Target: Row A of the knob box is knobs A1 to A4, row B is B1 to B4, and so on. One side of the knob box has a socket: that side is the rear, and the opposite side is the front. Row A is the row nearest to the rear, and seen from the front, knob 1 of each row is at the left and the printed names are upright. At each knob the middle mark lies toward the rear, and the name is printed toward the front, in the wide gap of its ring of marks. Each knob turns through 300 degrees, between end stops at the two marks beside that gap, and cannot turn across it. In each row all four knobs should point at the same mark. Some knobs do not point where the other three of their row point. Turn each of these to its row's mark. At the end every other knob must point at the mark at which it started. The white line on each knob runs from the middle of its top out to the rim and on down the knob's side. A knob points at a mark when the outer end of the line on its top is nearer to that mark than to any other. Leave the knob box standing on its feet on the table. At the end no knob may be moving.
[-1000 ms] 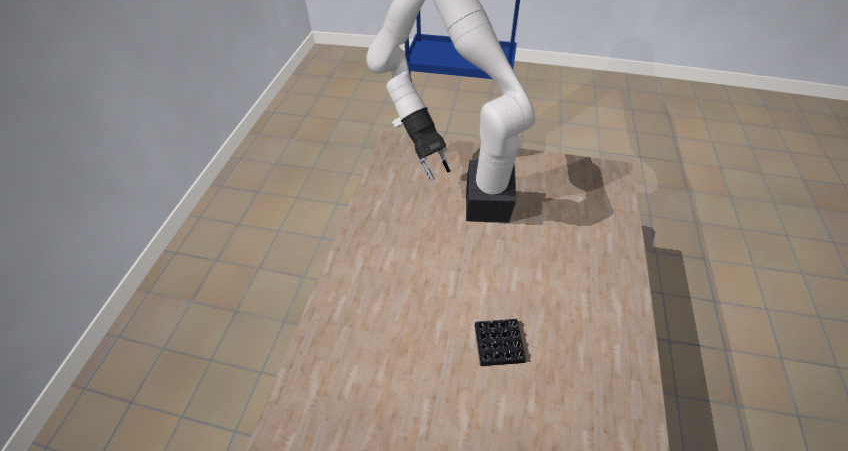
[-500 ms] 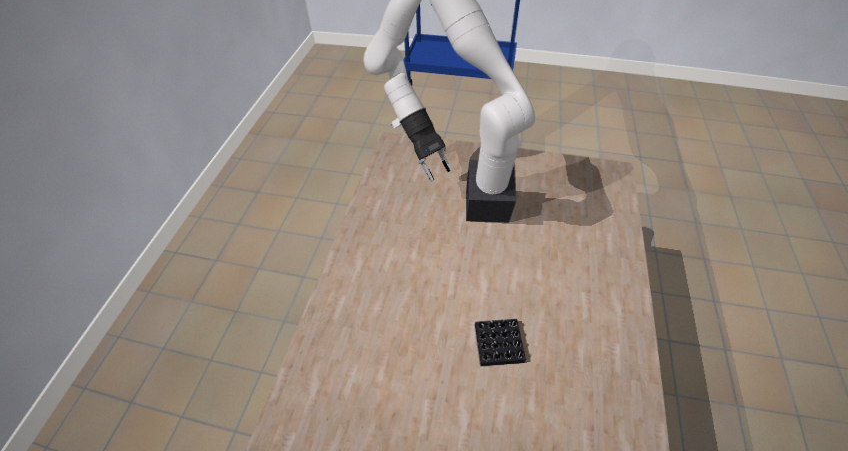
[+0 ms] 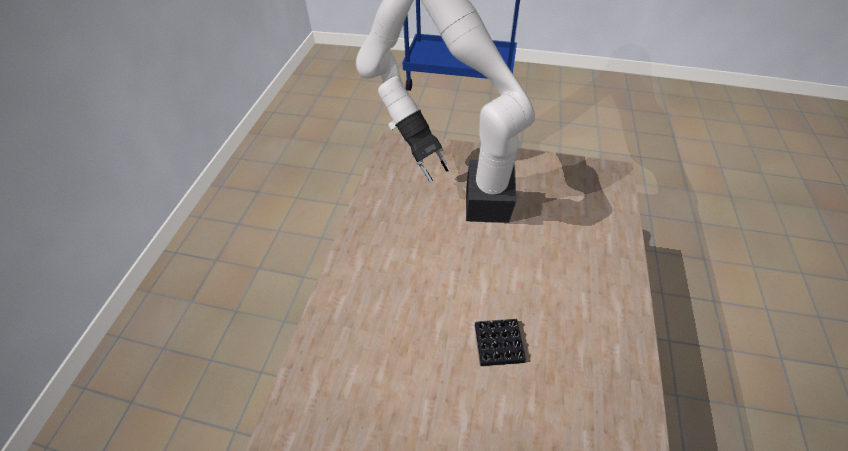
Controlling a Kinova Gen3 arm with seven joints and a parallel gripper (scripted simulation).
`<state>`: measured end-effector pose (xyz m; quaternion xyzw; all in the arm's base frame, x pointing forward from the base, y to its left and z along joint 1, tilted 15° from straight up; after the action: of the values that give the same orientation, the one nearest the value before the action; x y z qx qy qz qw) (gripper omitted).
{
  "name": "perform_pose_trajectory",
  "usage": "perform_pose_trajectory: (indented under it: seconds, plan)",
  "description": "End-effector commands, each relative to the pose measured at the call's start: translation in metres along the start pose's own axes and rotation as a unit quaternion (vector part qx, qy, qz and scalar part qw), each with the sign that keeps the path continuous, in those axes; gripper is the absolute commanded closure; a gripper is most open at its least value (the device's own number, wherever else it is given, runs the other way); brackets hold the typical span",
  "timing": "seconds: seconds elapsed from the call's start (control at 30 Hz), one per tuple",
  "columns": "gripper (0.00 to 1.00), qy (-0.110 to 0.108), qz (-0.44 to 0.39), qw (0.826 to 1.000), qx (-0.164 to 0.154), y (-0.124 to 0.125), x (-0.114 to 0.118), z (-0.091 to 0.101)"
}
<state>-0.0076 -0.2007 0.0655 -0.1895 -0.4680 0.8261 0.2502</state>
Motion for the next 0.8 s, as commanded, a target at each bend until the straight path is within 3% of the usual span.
perform_pose_trajectory:
  seconds: [0.0, 0.27, 0.77]
  plan:
    - [0.0, -0.016, -0.016, 1.0, 0.014, 0.004, -0.005, 0.003]
    - [0.0, -0.042, -0.044, 0.998, 0.028, 0.005, -0.013, 0.004]
    - [0.0, -0.111, -0.125, 0.982, 0.09, 0.006, -0.042, 0.007]
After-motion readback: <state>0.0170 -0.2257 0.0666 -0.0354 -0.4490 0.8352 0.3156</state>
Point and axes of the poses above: the point where the finger pads meet when closed, its own z axis back along the fingers, its own x axis across the jaws, y = z × x, the point moved 7 cm from there along z, back along the fingers, and after that the axes turned 9 degrees about z, right-handed, at the moved point
